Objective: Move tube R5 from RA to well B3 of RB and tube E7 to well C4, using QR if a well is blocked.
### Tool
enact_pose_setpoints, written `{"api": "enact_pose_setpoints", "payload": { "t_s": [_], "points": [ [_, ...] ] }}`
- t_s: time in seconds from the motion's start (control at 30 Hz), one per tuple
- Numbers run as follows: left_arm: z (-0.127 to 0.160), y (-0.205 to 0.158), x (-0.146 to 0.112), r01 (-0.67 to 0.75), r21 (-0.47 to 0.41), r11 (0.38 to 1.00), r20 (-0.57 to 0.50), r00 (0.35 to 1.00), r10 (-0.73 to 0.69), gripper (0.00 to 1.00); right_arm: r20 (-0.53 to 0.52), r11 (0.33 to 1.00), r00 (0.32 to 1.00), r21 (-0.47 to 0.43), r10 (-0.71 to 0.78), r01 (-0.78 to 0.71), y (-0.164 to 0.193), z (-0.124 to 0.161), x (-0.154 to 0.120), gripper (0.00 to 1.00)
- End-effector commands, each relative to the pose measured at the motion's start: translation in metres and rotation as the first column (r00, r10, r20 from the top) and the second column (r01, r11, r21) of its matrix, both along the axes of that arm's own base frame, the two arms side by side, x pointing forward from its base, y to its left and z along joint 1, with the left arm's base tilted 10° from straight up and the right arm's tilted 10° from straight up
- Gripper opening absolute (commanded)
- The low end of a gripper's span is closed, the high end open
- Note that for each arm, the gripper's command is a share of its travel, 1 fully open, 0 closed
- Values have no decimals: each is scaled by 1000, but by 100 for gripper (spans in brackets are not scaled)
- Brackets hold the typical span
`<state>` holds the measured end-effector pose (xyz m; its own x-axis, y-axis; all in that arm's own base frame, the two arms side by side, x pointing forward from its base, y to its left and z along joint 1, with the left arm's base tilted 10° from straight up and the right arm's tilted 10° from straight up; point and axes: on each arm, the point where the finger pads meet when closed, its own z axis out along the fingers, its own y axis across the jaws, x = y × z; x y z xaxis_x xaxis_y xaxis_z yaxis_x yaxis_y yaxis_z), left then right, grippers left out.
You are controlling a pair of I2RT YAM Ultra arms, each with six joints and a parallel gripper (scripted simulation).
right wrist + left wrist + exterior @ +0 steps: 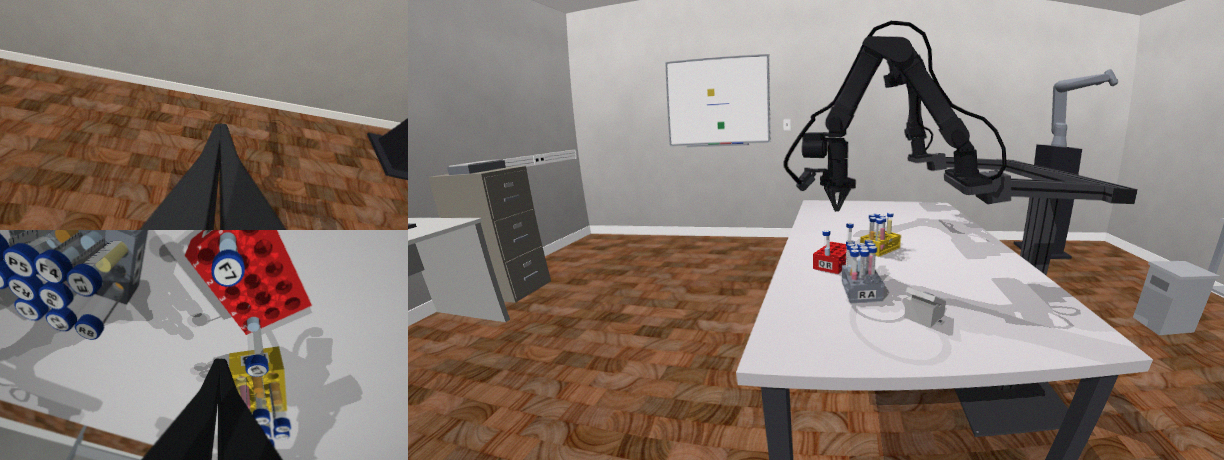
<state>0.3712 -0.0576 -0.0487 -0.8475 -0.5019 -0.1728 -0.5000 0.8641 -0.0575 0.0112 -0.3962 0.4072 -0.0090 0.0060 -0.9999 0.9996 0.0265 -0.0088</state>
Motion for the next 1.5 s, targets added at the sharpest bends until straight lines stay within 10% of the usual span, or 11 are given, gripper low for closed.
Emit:
{"api": "enact_pose_setpoints", "payload": {
  "t_s": [0.0,1.47],
  "points": [
    [5,-4,0,7,11,1000,2,1000,-7,0,10,999,1000,-50,-22,22,12,25,-8,0],
    [8,7,-13,-1,7,1000,16,1000,1,0,10,999,1000,-50,-22,22,12,25,-8,0]
  ]
}}
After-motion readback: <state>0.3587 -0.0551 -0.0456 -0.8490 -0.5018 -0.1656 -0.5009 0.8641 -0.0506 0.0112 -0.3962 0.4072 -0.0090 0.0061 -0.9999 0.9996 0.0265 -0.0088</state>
